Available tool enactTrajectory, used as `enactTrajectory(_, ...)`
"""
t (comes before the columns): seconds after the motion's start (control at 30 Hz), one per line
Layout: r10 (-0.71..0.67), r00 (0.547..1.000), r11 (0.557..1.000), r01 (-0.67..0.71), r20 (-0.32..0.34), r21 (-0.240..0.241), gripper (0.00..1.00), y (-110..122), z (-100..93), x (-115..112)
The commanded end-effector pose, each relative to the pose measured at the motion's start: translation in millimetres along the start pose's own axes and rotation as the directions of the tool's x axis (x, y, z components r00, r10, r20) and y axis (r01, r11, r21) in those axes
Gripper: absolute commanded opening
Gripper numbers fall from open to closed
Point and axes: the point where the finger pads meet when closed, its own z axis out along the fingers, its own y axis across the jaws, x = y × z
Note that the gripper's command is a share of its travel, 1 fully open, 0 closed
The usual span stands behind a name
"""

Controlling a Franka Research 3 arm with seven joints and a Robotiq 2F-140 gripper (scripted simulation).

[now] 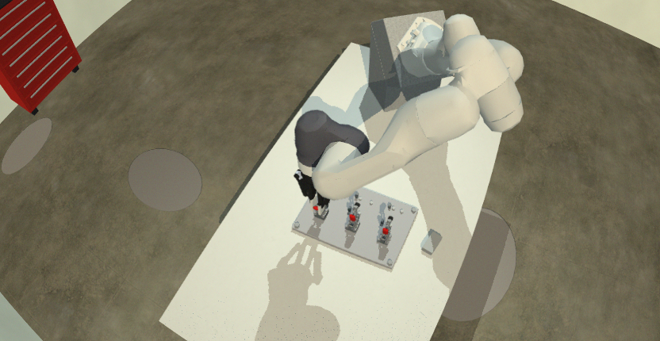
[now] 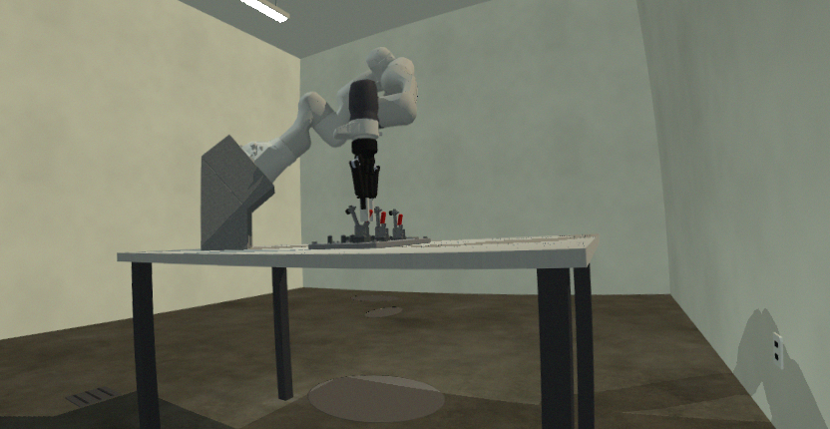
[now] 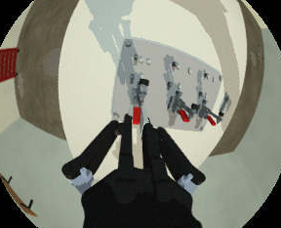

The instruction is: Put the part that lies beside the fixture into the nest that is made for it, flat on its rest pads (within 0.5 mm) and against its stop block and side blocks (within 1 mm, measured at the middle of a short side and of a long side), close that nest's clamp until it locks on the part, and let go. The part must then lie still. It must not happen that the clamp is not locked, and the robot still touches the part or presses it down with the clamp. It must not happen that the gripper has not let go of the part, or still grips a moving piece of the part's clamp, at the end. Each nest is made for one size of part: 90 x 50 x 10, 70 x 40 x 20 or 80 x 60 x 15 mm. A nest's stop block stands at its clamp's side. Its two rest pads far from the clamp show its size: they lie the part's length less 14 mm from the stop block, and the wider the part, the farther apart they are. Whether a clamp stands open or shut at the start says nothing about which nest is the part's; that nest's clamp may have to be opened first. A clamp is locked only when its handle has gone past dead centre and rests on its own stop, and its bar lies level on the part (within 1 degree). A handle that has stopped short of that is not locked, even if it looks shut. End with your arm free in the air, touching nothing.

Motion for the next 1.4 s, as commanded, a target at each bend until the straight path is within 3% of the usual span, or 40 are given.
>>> enactTrajectory(0.0,-0.001,1.0,1.0,0.001,-0.014,-0.007,0.0,-0.3,2.2,10.9)
enactTrajectory(1.37,-0.001,1.0,1.0,0.001,-0.014,-0.007,0.0,-0.3,0.9,25.7)
